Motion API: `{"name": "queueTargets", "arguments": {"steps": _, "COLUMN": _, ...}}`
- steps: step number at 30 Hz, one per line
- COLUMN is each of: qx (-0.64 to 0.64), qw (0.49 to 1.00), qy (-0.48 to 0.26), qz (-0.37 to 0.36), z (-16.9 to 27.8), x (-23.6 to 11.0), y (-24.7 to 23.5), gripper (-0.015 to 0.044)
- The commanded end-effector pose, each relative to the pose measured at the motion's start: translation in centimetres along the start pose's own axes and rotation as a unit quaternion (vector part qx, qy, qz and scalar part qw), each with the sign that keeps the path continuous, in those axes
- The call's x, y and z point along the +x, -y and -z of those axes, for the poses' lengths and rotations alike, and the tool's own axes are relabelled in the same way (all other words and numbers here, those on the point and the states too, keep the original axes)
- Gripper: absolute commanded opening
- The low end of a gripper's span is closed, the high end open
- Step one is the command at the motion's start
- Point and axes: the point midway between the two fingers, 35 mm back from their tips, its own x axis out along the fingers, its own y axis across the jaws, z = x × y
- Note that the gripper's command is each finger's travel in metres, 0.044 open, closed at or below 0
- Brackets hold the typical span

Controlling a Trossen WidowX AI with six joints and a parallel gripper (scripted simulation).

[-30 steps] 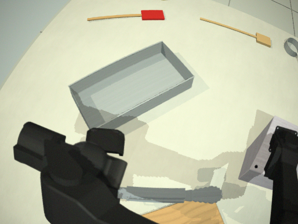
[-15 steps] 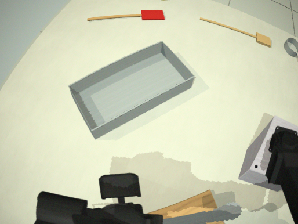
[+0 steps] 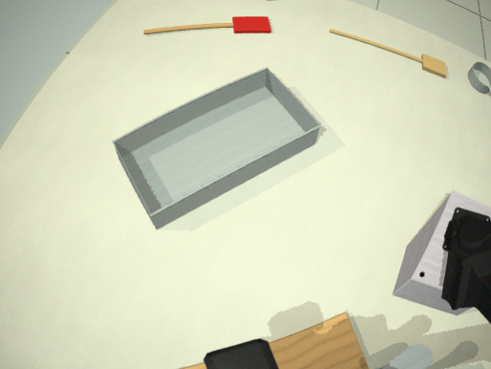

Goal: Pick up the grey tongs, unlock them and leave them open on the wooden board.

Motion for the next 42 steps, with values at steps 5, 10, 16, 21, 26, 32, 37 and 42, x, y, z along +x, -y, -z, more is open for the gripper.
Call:
{"name": "queueTargets", "arguments": {"steps": 5, "qx": -0.013, "qw": 1.000, "qy": 0.000, "qz": 0.000, "z": 0.9, "x": 0.0, "y": -0.9, "gripper": -0.0150}}
{"name": "queueTargets", "arguments": {"steps": 10, "qx": -0.013, "qw": 1.000, "qy": 0.014, "qz": 0.007, "z": 0.9, "x": -0.1, "y": -0.8, "gripper": -0.0150}}
{"name": "queueTargets", "arguments": {"steps": 16, "qx": -0.013, "qw": 0.998, "qy": 0.062, "qz": 0.029, "z": 1.2, "x": -0.6, "y": -0.5, "gripper": -0.0150}}
{"name": "queueTargets", "arguments": {"steps": 21, "qx": -0.012, "qw": 0.993, "qy": 0.106, "qz": 0.044, "z": 1.3, "x": -1.0, "y": -0.4, "gripper": -0.0150}}
{"name": "queueTargets", "arguments": {"steps": 26, "qx": -0.011, "qw": 0.987, "qy": 0.151, "qz": 0.057, "z": 1.4, "x": -1.5, "y": -0.2, "gripper": -0.0150}}
{"name": "queueTargets", "arguments": {"steps": 32, "qx": -0.007, "qw": 0.976, "qy": 0.206, "qz": 0.067, "z": 1.6, "x": -2.1, "y": -0.1, "gripper": -0.0150}}
{"name": "queueTargets", "arguments": {"steps": 37, "qx": -0.006, "qw": 0.965, "qy": 0.253, "qz": 0.072, "z": 1.7, "x": -2.7, "y": 0.0, "gripper": -0.0150}}
{"name": "queueTargets", "arguments": {"steps": 42, "qx": -0.004, "qw": 0.951, "qy": 0.300, "qz": 0.073, "z": 1.9, "x": -3.3, "y": 0.0, "gripper": -0.0150}}
